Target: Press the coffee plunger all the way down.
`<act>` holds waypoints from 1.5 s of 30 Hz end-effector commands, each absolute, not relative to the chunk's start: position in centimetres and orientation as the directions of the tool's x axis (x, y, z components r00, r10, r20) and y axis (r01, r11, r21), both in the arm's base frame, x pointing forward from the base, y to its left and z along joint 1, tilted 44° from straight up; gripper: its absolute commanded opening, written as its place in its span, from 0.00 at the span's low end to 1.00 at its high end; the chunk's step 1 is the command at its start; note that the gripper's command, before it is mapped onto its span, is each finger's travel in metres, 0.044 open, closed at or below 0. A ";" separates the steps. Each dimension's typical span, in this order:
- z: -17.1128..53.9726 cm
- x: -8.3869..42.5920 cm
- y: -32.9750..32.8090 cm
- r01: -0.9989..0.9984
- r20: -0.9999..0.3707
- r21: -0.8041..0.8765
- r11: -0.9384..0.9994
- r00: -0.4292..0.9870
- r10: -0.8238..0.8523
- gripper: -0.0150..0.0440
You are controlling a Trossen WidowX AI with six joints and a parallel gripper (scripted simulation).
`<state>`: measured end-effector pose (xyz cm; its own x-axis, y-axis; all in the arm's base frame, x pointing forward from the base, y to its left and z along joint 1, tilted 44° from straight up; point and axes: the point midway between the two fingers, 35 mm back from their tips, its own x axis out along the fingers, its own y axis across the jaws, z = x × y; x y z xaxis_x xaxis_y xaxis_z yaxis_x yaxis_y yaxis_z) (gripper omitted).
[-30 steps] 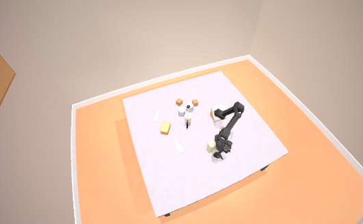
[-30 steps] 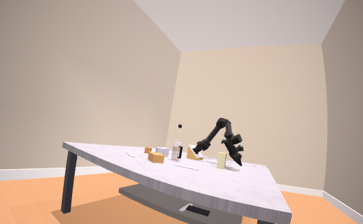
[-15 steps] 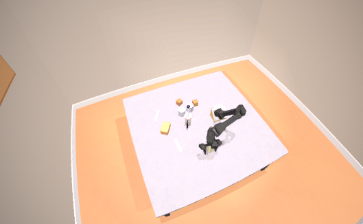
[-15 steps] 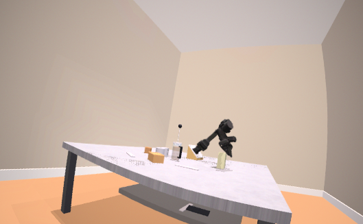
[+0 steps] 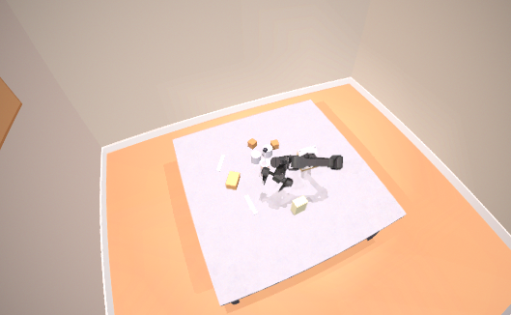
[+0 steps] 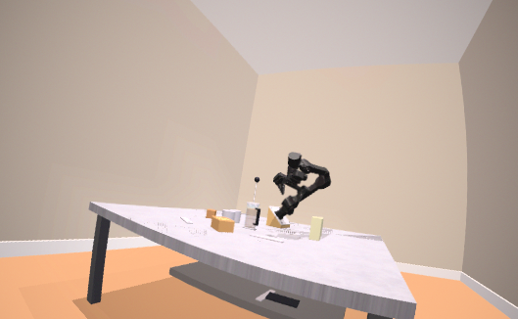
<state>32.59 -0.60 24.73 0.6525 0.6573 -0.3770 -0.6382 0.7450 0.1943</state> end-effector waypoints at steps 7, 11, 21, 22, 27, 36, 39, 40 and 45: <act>21.8 28.0 -15.5 -0.181 -0.407 0.483 0.857 0.820 0.402 1.00; 21.0 24.7 -20.2 -0.005 -0.401 0.582 0.813 0.868 0.293 1.00; 19.7 20.3 -24.1 0.169 -0.390 0.682 0.711 0.907 0.158 1.00; 19.3 20.3 -23.8 0.169 -0.390 0.682 0.711 0.907 0.158 1.00; 16.7 20.8 -21.4 0.169 -0.390 0.682 0.711 0.907 0.158 1.00; 15.9 21.0 -20.5 0.168 -0.389 0.683 0.711 0.908 0.159 1.00; 15.7 21.4 -20.5 0.168 -0.390 0.682 0.712 0.907 0.160 1.00; 15.6 21.5 -20.5 0.168 -0.391 0.682 0.712 0.907 0.160 1.00; 15.3 22.2 -20.4 0.169 -0.392 0.681 0.713 0.906 0.160 1.00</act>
<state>21.75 -20.60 15.70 0.9083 0.1589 -0.3869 0.1638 0.7160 0.6787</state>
